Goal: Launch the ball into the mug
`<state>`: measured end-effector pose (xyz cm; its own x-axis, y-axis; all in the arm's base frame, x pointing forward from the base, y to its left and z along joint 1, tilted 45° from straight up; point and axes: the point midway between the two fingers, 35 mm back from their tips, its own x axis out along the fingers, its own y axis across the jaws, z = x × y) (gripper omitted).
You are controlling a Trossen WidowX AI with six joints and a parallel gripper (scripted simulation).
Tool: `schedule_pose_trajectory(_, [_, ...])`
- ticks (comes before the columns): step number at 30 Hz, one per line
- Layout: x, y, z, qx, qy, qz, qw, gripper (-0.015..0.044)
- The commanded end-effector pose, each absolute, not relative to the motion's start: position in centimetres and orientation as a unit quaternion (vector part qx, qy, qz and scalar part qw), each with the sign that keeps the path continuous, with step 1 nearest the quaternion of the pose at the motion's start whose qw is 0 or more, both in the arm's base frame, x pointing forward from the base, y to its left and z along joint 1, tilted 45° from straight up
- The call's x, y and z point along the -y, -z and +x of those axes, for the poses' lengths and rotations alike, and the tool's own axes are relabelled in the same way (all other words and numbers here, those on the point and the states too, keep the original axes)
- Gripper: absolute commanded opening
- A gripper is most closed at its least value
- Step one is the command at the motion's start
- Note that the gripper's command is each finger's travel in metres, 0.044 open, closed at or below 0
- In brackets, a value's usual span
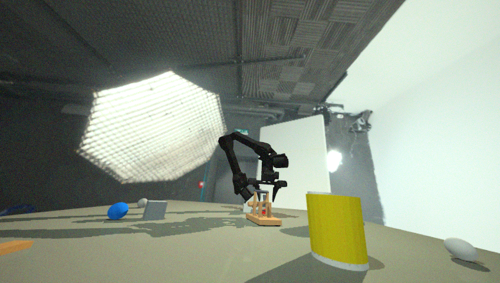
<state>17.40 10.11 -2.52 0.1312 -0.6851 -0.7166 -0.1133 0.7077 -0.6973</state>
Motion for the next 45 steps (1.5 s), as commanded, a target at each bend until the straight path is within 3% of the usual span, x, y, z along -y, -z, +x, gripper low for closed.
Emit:
schedule_pose_trajectory(1, [-9.2, 3.2, 17.4, -0.624, 0.212, -0.318, 0.681, 0.03])
schedule_pose_trajectory(32, [-6.2, 6.2, 18.0, -0.624, 0.213, -0.318, 0.681, 0.03])
schedule_pose_trajectory(37, [-6.2, 6.2, 18.0, -0.624, 0.213, -0.318, 0.681, 0.0169])
schedule_pose_trajectory(45, [-6.2, 6.2, 18.0, -0.624, 0.213, -0.318, 0.681, 0.0115])
